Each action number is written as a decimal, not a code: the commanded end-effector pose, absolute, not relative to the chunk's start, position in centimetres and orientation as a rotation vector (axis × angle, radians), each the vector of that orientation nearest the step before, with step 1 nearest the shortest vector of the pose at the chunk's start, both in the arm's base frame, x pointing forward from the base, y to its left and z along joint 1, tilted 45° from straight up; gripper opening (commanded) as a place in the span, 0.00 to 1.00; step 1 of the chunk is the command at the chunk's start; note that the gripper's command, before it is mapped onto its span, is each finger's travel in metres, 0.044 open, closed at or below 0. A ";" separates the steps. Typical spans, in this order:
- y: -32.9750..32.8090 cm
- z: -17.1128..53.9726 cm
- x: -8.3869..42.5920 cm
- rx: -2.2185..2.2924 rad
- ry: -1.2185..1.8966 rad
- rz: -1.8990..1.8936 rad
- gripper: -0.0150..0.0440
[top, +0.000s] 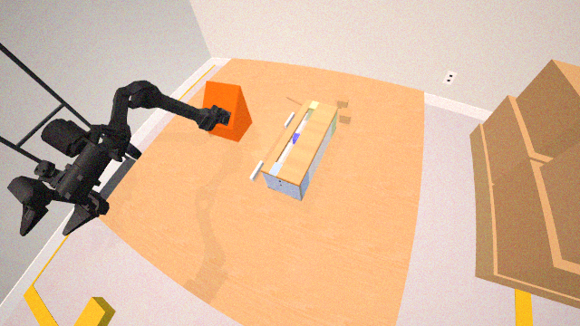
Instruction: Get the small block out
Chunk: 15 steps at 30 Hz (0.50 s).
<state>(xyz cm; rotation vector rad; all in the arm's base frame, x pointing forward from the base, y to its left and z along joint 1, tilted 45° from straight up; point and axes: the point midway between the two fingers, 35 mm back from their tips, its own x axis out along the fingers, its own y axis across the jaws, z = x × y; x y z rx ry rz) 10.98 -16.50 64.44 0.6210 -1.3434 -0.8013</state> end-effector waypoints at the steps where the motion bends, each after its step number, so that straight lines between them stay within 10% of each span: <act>1: -16.7 62.7 15.6 0.590 -1.172 -0.801 0.93; 15: -14.9 53.2 30.9 0.415 -0.562 -0.838 0.93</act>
